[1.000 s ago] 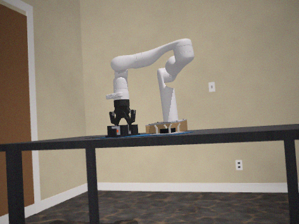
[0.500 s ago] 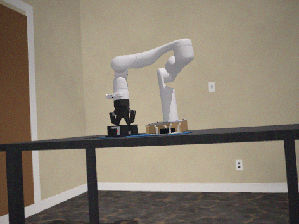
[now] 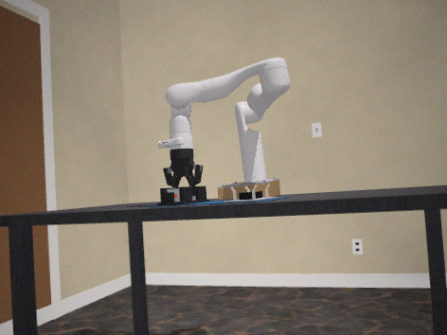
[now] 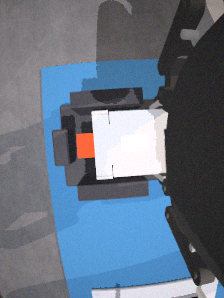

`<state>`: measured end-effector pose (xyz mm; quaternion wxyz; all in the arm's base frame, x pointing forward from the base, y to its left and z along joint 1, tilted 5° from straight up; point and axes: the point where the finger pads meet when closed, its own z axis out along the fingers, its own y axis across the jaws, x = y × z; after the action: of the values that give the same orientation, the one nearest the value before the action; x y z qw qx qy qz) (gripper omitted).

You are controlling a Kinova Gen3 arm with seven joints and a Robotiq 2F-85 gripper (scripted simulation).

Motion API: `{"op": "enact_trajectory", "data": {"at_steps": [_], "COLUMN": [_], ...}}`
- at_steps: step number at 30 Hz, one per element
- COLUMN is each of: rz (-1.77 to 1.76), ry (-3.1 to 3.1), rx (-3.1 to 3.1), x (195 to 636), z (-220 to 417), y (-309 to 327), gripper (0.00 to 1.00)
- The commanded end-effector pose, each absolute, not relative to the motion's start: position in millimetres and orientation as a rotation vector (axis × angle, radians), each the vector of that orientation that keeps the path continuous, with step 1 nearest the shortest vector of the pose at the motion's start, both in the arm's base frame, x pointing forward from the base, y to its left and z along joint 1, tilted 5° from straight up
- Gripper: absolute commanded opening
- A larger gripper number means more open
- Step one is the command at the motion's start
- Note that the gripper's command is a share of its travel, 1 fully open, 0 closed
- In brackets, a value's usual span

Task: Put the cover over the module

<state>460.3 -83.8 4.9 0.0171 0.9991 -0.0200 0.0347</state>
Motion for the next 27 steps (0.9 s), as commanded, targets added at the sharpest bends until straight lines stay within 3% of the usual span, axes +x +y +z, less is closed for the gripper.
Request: {"op": "enact_trajectory", "data": {"at_steps": [1,27], "rz": [0.110,0.110], "ry": [-0.062,-0.062], "rx": [3.105,3.105], "x": [460.7,458.5], "z": [5.5,35.4], "y": [-83.6,-82.5], "gripper": [0.00,0.00]}}
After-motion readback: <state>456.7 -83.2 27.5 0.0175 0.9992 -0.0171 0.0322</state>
